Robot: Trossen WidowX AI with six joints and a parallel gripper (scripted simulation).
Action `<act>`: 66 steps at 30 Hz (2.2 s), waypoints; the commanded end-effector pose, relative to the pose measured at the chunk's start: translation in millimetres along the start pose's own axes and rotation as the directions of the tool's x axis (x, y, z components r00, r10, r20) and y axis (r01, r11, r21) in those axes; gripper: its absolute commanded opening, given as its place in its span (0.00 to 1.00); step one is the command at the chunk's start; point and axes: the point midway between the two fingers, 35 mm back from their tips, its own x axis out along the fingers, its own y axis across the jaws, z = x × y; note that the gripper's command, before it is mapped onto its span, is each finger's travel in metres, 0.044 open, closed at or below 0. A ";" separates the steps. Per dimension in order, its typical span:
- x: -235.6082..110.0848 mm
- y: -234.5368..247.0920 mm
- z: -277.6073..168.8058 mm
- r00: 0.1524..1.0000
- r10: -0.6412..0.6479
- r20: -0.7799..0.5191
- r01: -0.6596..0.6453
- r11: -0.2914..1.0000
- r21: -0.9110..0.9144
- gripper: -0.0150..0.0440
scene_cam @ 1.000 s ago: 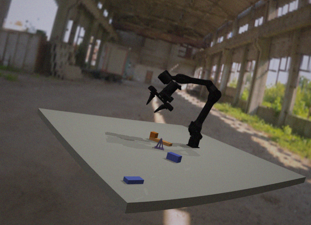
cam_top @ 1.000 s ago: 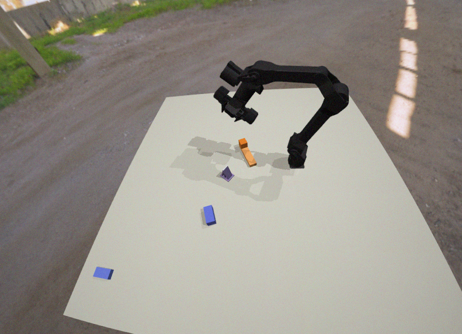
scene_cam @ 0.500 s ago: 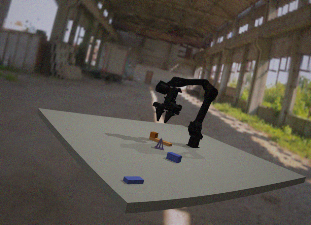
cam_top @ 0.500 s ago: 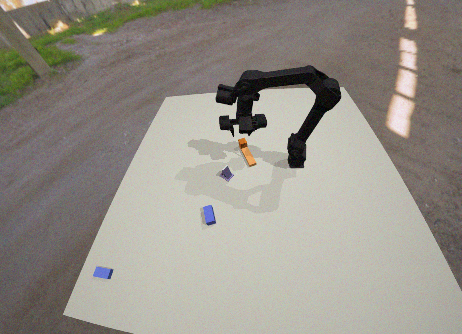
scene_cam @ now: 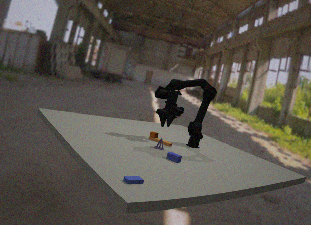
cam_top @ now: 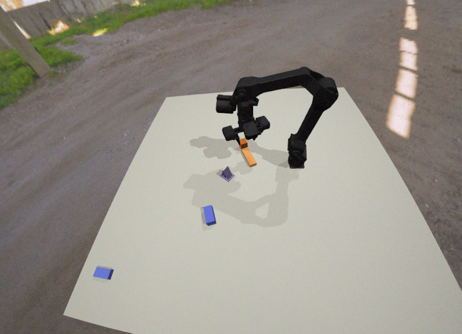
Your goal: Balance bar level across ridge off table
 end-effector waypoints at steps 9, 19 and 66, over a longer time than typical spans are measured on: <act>68.6 3.5 3.6 1.000 0.010 0.012 -0.010 1.000 -0.007 0.79; 75.6 3.4 3.6 1.000 0.010 0.012 -0.010 1.000 -0.007 0.79; 80.7 1.6 1.7 1.000 0.013 0.009 -0.013 1.000 -0.003 0.25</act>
